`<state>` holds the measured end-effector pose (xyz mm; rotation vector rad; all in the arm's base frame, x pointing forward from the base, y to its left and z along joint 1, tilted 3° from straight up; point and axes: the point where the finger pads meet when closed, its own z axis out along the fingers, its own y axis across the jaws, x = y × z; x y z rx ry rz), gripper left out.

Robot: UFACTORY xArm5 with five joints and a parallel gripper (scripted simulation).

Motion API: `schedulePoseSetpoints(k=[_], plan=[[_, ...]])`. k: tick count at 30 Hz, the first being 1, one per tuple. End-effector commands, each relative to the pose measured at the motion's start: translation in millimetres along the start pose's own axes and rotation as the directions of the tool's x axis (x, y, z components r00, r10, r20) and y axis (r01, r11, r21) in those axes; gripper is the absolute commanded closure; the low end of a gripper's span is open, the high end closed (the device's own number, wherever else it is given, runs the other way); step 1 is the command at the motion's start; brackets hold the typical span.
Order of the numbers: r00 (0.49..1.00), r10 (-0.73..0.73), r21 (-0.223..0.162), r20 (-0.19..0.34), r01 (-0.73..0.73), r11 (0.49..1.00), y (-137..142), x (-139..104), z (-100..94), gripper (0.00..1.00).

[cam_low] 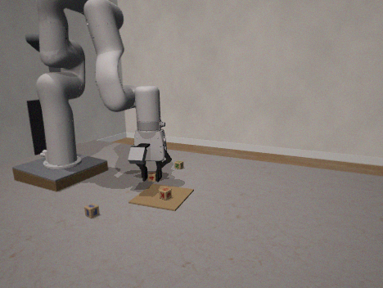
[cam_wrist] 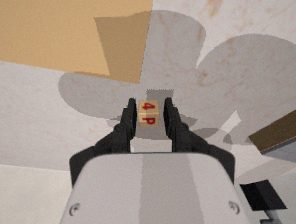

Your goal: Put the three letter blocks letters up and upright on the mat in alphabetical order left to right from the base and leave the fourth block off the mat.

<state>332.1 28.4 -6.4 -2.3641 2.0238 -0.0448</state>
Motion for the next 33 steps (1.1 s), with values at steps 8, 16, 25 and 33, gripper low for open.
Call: schedulePoseSetpoints(k=[8, 16, 25, 33], plan=[[1.0, 0.0, 0.003, 0.0, 0.0, 1.0, -1.1, 0.1, -0.7, 0.79], [1.0, 0.0, 0.003, 0.0, 0.0, 1.0, -1.1, 0.1, -0.7, 0.79], [1.0, 0.0, 0.003, 0.0, 0.0, 1.0, -1.1, 0.1, -0.7, 0.79], [1.0, 0.0, 0.003, 0.0, 0.0, 1.0, -1.1, 0.1, -0.7, 0.79]])
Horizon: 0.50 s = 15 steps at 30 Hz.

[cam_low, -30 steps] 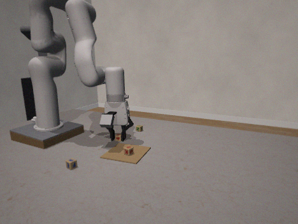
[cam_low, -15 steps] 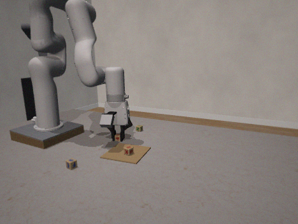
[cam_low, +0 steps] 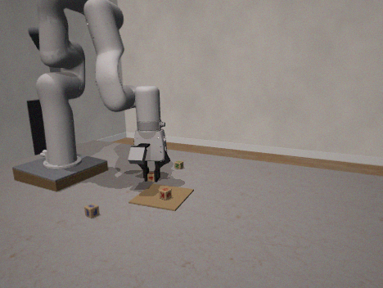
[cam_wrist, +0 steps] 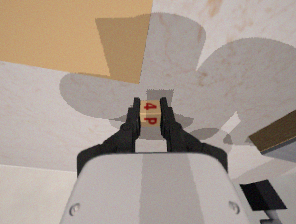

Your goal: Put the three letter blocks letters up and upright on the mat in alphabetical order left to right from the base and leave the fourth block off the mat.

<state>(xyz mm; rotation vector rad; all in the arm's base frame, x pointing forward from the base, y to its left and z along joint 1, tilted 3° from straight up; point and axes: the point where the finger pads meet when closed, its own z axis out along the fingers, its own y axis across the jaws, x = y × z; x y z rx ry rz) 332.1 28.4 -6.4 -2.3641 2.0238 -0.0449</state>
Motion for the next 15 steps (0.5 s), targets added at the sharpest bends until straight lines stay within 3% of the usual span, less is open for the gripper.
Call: schedulePoseSetpoints(k=[1, 9, 15], plan=[[1.0, 0.0, 0.003, 0.0, 0.0, 1.0, -1, 0, -0.6, 0.79], [1.0, 0.0, 0.003, 0.0, 0.0, 1.0, -1, 1, -4.0, 0.79], [1.0, 0.0, 0.003, 0.0, 0.0, 1.0, -1, 1, -33.9, 0.79]])
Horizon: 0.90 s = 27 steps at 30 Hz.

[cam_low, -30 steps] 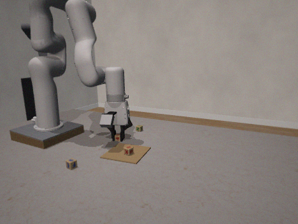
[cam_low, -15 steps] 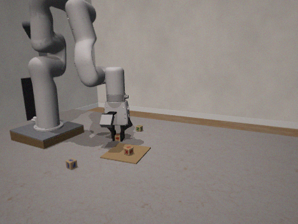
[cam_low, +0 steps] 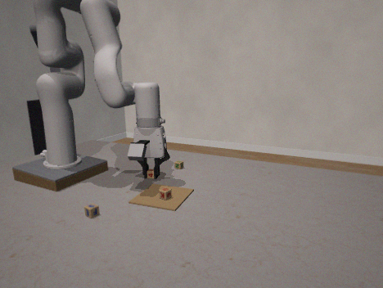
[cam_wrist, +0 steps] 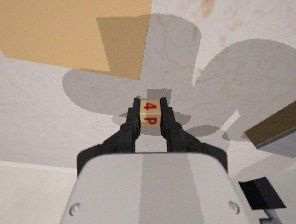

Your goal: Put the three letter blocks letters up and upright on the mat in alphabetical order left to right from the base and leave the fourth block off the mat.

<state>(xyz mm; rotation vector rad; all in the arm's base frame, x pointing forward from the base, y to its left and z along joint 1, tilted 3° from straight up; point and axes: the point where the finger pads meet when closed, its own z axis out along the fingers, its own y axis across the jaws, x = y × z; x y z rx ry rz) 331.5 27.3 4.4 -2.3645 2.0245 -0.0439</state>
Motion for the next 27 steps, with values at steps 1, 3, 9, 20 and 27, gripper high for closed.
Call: schedulePoseSetpoints(k=[1, 3, 9, 20, 27], plan=[[1.0, 0.0, 0.004, 0.0, 0.0, 1.0, -1, 0, -30.7, 0.79], [1.0, 0.0, 0.004, 0.0, 0.0, 1.0, -1, 0, -30.7, 0.79], [1.0, 0.0, 0.004, 0.0, 0.0, 1.0, -2, -2, -73.2, 0.79], [1.0, 0.0, 0.004, 0.0, 0.0, 1.0, -2, -2, -88.6, 0.79], [1.0, -0.003, 0.004, 0.0, 0.003, 1.0, -2, -2, -88.6, 0.79]])
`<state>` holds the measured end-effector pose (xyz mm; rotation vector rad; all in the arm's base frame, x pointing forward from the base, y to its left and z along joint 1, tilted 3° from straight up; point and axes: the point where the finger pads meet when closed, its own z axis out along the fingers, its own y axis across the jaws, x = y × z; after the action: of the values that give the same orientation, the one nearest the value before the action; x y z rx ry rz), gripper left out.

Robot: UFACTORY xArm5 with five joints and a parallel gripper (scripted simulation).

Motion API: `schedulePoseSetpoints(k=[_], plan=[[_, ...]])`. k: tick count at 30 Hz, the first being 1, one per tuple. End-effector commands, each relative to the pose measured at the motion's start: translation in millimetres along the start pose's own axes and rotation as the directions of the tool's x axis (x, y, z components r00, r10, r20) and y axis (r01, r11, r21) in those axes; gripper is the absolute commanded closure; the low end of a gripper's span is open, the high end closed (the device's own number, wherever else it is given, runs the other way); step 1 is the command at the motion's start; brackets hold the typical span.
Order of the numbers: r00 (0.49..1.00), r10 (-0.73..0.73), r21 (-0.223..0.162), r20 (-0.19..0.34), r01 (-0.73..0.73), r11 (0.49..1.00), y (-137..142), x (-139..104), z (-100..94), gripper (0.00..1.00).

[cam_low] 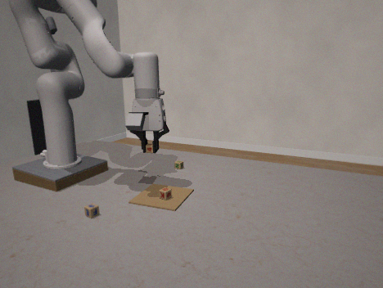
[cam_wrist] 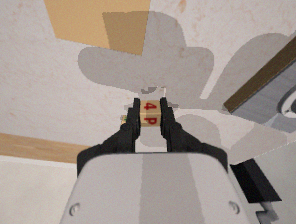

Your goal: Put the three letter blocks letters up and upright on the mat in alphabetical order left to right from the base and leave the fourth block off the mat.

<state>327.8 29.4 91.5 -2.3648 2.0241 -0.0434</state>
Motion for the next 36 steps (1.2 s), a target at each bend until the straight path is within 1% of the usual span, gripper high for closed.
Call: schedulePoseSetpoints(k=[1, 5, 8, 10, 12, 14, 19, 25, 27, 28, 36], plan=[[1.0, -0.006, 0.004, 0.0, 0.006, 1.0, -2, 0, -1.5, 0.79], [0.999, -0.041, 0.004, -0.001, 0.041, 0.999, -3, 1, -1.7, 0.79], [0.995, -0.099, 0.004, -0.001, 0.099, 0.995, -4, 2, -2.0, 0.79], [0.995, -0.099, 0.004, -0.001, 0.099, 0.995, -4, 2, -2.0, 0.79], [0.988, -0.155, 0.004, -0.001, 0.155, 0.988, -6, 4, -2.4, 0.79], [0.974, -0.225, 0.004, -0.002, 0.225, 0.974, -8, 5, -2.8, 0.79], [0.941, -0.339, 0.003, -0.003, 0.339, 0.941, -12, 8, -3.4, 0.79], [0.881, -0.474, 0.003, -0.003, 0.474, 0.881, -16, 12, -4.2, 0.79], [0.881, -0.474, 0.003, -0.003, 0.474, 0.881, -16, 12, -4.2, 0.79], [0.85, -0.527, 0.003, -0.004, 0.527, 0.85, -18, 13, -4.5, 0.79], [0.733, -0.681, 0.001, -0.004, 0.681, 0.733, -24, 18, -5.3, 0.79]])
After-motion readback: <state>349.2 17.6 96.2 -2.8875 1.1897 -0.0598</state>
